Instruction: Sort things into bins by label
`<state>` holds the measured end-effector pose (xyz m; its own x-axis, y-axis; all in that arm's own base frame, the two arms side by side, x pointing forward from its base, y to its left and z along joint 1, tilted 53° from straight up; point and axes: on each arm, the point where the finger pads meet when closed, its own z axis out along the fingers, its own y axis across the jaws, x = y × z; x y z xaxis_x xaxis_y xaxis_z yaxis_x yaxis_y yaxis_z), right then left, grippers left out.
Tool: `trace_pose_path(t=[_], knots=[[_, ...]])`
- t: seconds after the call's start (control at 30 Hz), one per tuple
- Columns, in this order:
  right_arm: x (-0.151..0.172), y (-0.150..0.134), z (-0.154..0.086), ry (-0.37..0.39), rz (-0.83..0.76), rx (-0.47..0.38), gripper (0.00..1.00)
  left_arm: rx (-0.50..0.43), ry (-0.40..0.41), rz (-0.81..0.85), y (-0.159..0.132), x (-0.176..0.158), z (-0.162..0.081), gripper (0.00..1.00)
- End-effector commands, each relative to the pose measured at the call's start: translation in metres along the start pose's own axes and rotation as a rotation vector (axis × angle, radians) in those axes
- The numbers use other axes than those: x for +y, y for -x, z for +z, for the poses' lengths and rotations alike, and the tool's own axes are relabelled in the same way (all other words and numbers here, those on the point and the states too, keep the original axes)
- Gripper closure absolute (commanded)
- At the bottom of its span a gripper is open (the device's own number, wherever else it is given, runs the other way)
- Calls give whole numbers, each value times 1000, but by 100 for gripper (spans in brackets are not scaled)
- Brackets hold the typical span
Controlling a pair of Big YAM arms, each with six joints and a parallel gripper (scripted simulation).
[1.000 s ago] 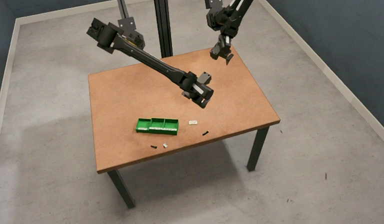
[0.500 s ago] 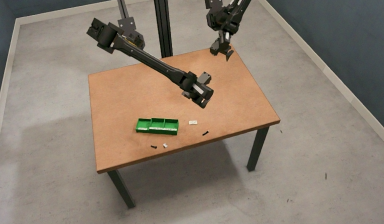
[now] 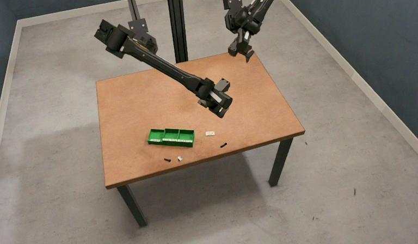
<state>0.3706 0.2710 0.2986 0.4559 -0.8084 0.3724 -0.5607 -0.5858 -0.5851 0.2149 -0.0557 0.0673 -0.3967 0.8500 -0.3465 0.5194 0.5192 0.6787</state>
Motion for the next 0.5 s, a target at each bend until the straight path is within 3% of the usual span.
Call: trace_pose_path(t=[0.0, 0.47], knots=[[-2, 0, -3, -8, 2, -2, 0, -24, 12, -45, 13, 11, -15, 0], [-2, 0, -3, -8, 2, -2, 0, -24, 13, -44, 11, 11, -32, 0]])
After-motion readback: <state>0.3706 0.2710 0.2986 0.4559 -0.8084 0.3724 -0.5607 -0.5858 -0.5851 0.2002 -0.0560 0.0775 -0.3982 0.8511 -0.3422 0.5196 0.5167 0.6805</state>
